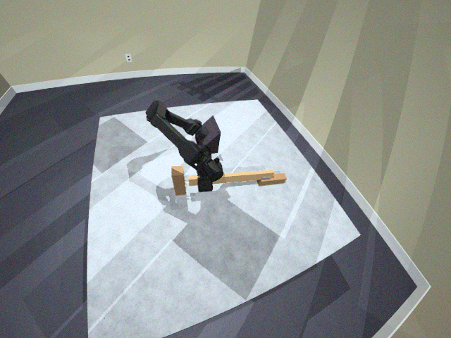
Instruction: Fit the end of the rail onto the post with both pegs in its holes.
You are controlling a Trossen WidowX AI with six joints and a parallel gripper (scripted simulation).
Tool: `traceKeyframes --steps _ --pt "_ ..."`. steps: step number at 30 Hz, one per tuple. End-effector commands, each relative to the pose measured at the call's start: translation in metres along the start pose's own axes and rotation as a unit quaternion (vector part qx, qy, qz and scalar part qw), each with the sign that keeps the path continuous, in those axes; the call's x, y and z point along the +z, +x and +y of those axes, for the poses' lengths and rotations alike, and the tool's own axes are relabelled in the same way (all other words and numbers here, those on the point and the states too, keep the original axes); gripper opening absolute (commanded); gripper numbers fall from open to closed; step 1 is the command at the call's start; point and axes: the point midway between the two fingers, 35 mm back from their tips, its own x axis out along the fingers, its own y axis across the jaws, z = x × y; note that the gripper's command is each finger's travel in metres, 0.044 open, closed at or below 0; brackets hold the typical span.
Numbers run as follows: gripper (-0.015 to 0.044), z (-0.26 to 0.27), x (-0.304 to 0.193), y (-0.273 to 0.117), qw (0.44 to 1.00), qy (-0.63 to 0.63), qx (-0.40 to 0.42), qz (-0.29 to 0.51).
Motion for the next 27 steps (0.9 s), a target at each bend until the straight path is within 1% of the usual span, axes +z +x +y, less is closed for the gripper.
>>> traceKeyframes --steps 1,27 --pt "0.0 0.0003 -0.0016 -0.0004 1.0 -0.002 0.0 0.0" --pt "0.0 0.0002 -0.0097 0.0006 1.0 -0.002 0.0 0.0"
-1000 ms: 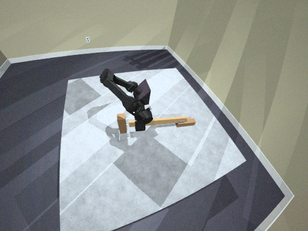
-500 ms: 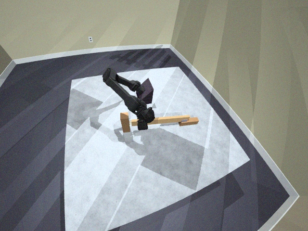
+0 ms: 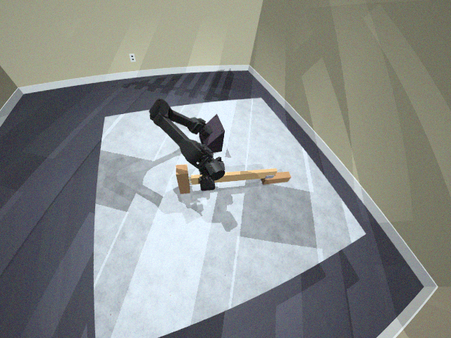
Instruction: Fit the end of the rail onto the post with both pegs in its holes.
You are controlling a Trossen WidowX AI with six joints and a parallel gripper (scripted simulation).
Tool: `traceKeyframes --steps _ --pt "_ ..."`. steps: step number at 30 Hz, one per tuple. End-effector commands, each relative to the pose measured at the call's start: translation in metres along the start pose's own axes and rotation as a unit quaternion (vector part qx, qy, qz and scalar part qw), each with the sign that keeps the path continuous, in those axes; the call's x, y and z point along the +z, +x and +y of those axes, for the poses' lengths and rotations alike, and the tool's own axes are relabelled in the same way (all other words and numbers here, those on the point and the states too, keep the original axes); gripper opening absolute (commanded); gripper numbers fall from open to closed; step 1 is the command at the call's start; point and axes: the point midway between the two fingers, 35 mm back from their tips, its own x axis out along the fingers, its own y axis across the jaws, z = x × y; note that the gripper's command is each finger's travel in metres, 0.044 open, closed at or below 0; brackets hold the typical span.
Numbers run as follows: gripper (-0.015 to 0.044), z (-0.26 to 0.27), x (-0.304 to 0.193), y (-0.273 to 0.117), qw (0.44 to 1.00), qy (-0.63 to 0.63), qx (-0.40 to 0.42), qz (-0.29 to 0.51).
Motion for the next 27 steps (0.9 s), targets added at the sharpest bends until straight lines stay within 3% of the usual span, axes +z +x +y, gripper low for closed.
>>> traceKeyframes --steps 1,27 --pt "0.0 0.0001 -0.0016 -0.0002 1.0 -0.001 0.0 0.0" --pt "0.0 0.0 -0.0096 -0.0008 1.0 -0.001 0.0 0.001"
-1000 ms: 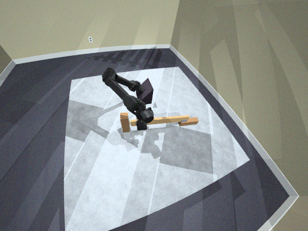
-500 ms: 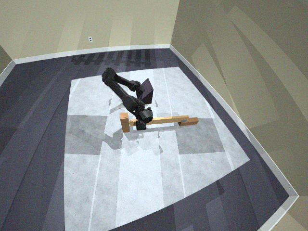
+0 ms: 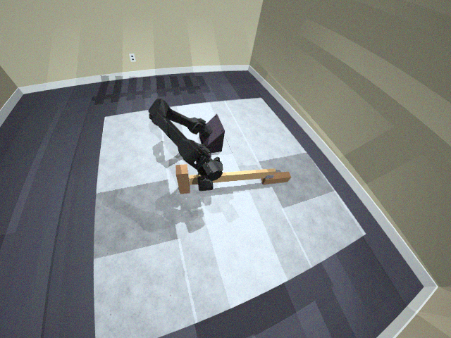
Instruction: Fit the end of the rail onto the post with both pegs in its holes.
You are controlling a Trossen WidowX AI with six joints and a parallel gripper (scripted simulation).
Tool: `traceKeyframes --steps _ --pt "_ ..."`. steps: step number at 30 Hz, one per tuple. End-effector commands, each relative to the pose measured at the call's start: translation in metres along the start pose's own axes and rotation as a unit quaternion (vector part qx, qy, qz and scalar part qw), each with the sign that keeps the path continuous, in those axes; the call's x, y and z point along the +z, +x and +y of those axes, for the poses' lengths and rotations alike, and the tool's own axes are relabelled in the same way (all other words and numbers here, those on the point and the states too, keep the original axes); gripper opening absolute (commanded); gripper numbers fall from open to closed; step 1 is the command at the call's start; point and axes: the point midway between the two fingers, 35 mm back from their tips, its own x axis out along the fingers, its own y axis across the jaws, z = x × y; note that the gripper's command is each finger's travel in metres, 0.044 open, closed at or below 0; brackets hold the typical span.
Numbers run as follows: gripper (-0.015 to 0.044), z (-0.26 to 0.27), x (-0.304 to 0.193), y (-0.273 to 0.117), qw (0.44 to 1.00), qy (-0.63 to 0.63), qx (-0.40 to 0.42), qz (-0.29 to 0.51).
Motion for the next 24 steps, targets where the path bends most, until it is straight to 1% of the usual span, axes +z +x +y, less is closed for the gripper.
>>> traceKeyframes --steps 1,9,24 --pt "0.0 0.0001 -0.0016 -0.0001 1.0 -0.002 0.0 0.0" --pt "0.0 0.0001 -0.0042 0.0003 1.0 -0.002 0.0 0.0" --pt "0.0394 -0.0002 -0.0028 0.0002 1.0 0.0 0.0 0.0"
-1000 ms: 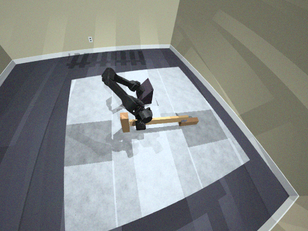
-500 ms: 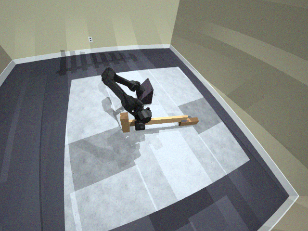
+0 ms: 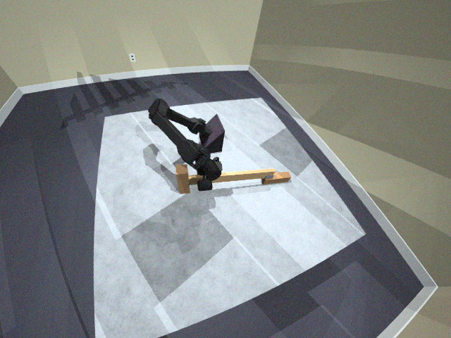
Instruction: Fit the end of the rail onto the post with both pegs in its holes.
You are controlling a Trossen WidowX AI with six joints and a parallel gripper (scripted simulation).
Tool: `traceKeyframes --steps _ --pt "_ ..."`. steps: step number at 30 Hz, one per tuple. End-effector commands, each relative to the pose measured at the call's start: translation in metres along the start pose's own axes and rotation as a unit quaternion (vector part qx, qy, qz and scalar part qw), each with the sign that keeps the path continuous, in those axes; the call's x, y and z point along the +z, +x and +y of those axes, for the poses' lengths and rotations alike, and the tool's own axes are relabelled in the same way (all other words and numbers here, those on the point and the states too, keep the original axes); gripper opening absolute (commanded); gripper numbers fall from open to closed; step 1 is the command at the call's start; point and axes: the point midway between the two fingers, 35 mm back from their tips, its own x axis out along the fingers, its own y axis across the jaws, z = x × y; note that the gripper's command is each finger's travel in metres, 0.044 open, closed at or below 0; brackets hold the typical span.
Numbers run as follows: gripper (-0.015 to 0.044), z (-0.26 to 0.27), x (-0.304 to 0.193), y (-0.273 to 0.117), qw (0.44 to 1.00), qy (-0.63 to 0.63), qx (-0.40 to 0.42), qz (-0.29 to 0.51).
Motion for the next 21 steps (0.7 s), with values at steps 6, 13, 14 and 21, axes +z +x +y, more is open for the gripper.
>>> traceKeyframes --steps 6,13,14,21 --pt "0.044 0.0 0.0 0.0 1.0 0.0 0.0 0.0" --pt "0.044 0.0 0.031 -0.03 1.0 -0.001 0.0 -0.001" --pt "0.044 0.0 0.031 -0.03 1.0 -0.001 0.0 -0.001" --pt "0.044 0.0 0.031 -0.03 1.0 -0.001 0.0 -0.001"
